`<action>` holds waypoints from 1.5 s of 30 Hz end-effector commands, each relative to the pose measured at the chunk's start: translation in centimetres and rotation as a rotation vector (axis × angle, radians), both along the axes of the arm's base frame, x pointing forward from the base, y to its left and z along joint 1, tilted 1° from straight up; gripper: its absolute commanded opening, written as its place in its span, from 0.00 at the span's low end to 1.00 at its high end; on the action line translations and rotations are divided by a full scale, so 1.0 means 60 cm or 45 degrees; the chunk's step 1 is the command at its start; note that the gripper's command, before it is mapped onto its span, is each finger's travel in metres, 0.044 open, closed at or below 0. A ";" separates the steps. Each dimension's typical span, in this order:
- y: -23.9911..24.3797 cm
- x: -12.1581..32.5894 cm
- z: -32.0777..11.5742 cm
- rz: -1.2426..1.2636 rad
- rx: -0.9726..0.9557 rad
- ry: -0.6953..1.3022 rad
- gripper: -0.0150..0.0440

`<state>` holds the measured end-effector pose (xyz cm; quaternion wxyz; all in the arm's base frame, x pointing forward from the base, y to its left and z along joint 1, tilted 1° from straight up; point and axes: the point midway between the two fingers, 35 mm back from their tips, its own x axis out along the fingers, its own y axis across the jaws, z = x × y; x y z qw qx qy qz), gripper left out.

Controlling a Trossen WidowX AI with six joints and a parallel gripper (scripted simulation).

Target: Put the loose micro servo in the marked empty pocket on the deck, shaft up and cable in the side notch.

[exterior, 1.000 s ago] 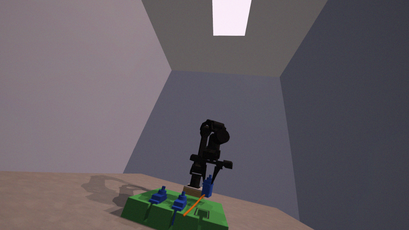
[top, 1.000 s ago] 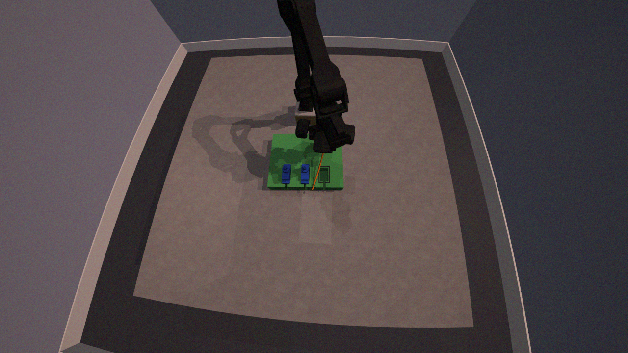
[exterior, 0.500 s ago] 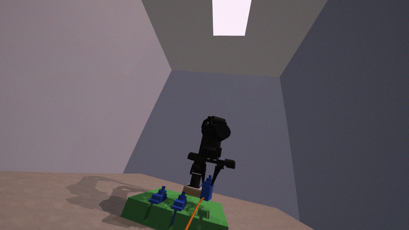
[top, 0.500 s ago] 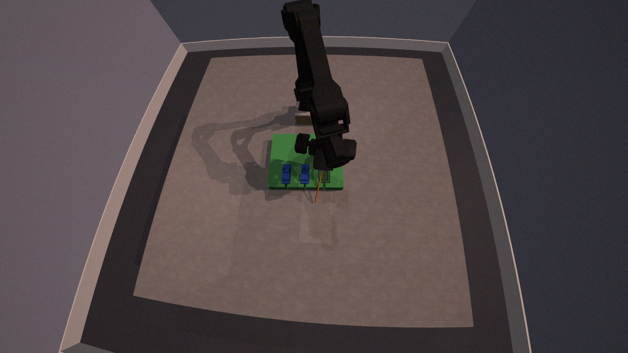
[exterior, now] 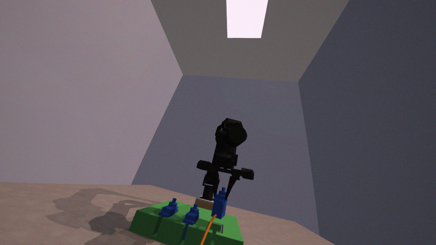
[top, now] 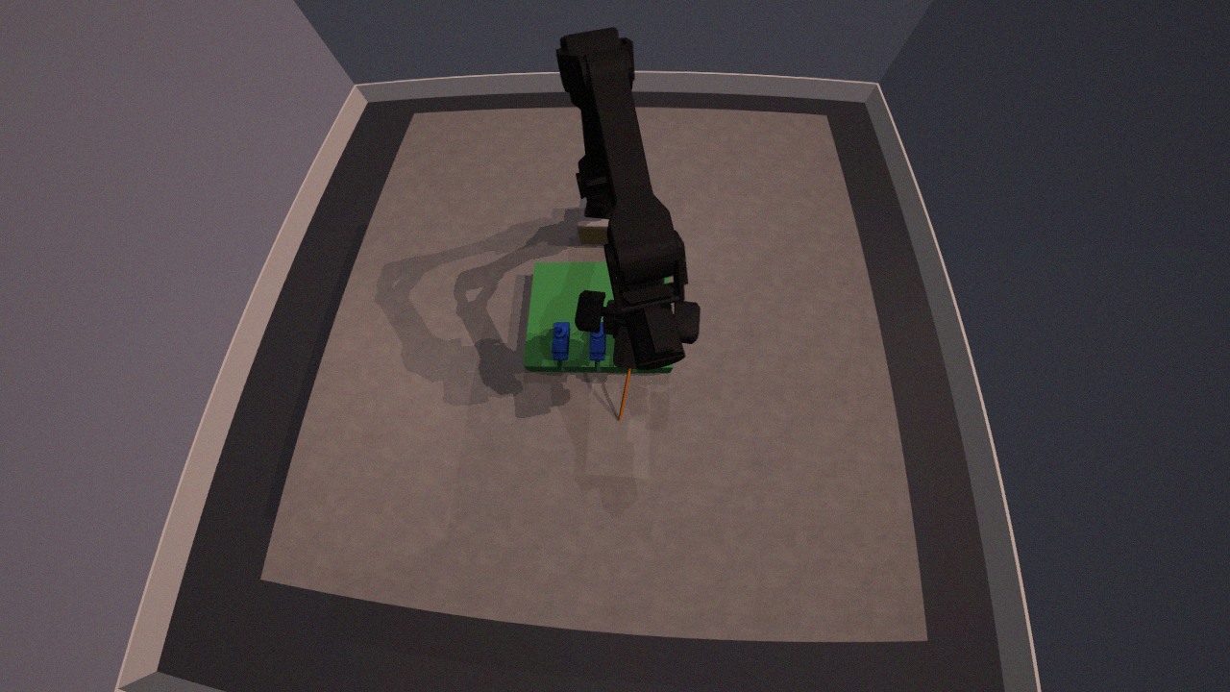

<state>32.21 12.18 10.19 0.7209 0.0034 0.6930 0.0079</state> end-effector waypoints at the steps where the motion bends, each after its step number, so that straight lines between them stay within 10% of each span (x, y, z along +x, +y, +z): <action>1: 0.001 0.005 0.004 0.031 -0.001 -0.007 0.25; 45: -0.001 0.007 -0.030 0.255 -0.010 -0.011 0.25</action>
